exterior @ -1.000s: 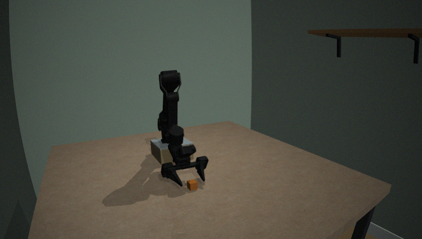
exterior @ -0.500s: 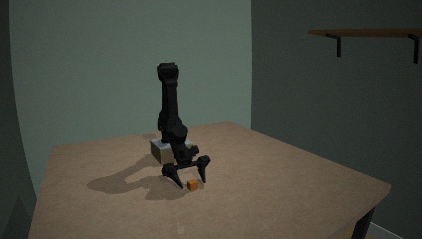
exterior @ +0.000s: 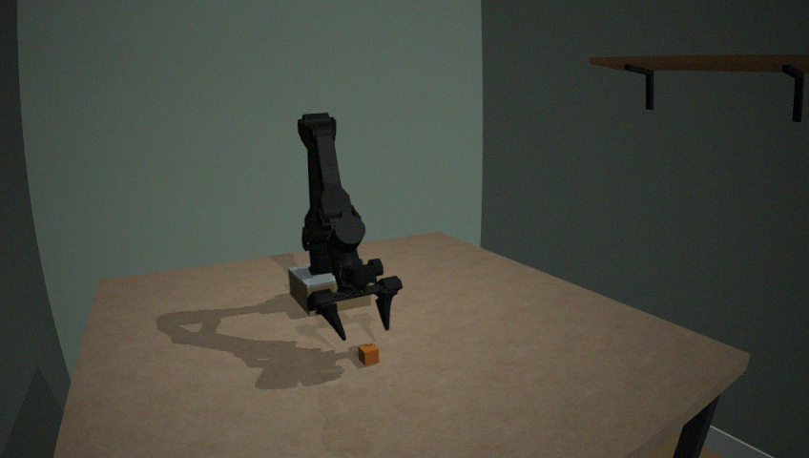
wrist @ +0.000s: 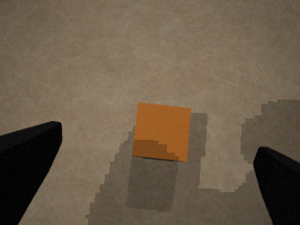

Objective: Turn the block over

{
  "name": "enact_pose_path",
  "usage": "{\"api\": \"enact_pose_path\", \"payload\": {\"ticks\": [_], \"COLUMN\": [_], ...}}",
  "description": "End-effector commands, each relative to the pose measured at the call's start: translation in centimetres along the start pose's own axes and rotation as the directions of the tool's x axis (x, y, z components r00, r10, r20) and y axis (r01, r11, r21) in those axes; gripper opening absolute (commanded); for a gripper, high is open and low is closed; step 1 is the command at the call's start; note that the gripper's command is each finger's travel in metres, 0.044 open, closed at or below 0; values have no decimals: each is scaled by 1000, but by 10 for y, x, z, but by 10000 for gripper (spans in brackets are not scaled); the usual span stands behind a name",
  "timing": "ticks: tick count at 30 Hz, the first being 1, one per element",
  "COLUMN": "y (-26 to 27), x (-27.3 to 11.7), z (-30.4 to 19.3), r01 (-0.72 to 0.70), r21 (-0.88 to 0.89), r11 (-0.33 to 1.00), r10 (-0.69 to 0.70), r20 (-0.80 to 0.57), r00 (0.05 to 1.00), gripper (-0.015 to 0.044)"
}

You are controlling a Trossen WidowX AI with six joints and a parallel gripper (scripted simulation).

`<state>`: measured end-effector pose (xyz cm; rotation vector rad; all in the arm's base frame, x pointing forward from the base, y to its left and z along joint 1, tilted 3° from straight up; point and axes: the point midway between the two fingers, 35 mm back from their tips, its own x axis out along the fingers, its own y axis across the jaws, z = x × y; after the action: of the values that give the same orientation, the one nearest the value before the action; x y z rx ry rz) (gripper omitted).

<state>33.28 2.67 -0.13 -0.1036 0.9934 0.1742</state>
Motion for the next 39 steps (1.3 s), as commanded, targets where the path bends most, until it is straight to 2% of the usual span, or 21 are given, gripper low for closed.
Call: {"api": "enact_pose_path", "payload": {"ticks": [1, 8, 15, 23, 31, 35, 39], "y": [0, 0, -1, 0, 0, 0, 0], "x": [-32, -31, -24, -25, -25, 2, 4], "z": [7, 10, 33, 51, 51, 33, 32], "r01": [12, 12, 9, 12, 12, 12, 12], "r21": [-14, -13, -7, -13, -13, -13, -13], "r11": [1000, 1000, 1000, 1000, 1000, 1000, 1000], "r10": [-13, -13, -10, -17, -17, -17, -17], "r20": [-67, -90, -319, -546, -550, -551, -551], "r00": [998, 996, 948, 838, 835, 835, 835], "gripper": [440, 440, 440, 440, 440, 440, 440]}}
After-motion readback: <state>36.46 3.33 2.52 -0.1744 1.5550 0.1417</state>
